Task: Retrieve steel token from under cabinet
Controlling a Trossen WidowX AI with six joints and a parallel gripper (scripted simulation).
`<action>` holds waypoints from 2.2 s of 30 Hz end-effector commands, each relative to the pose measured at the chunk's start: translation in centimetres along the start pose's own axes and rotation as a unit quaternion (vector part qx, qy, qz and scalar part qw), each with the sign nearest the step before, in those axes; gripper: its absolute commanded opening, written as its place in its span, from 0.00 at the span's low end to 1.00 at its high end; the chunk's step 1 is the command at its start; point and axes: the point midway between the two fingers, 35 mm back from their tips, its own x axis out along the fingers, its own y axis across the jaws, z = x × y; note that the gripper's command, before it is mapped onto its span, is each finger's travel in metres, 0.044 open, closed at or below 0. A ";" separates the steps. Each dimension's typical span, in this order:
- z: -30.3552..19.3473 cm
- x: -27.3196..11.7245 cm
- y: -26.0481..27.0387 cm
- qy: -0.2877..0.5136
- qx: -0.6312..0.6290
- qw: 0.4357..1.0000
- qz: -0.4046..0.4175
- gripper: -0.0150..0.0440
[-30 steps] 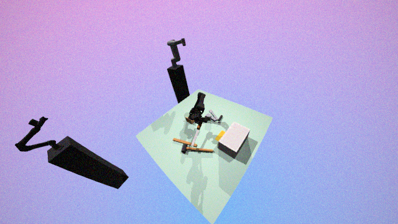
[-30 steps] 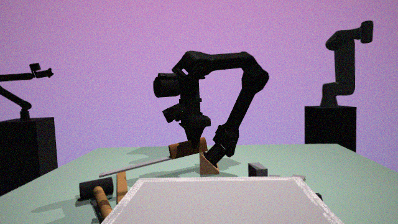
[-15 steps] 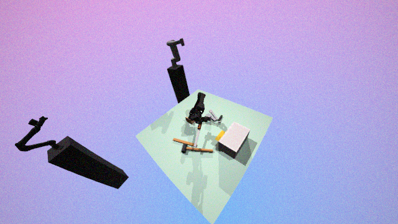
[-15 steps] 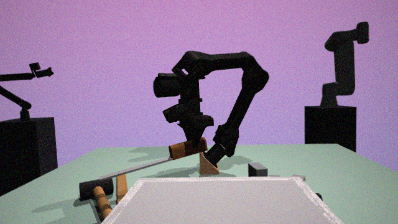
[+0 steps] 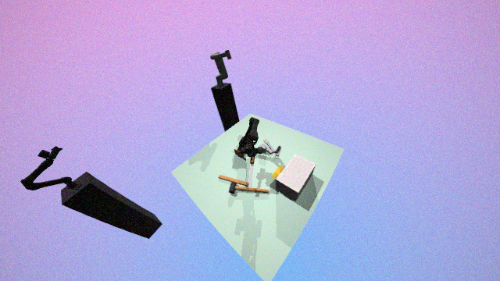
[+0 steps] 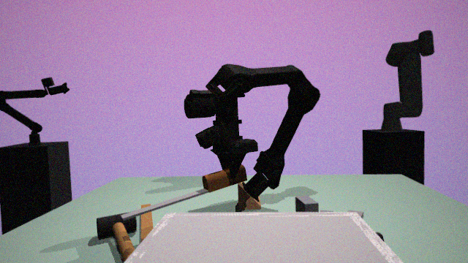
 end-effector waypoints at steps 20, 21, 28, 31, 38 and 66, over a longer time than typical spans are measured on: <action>0.0 -0.3 0.0 -0.008 -0.093 0.996 -0.001 0.25; 0.0 -0.3 0.0 -0.008 -0.097 0.995 -0.001 0.25; 0.0 -0.3 0.0 -0.008 -0.125 0.992 -0.001 0.25; 0.0 -0.3 0.0 -0.008 -0.136 0.991 -0.001 0.25; 0.0 -0.3 0.0 -0.008 -0.164 0.986 -0.002 0.25; 0.0 -0.3 0.0 -0.007 -0.272 0.962 -0.003 0.25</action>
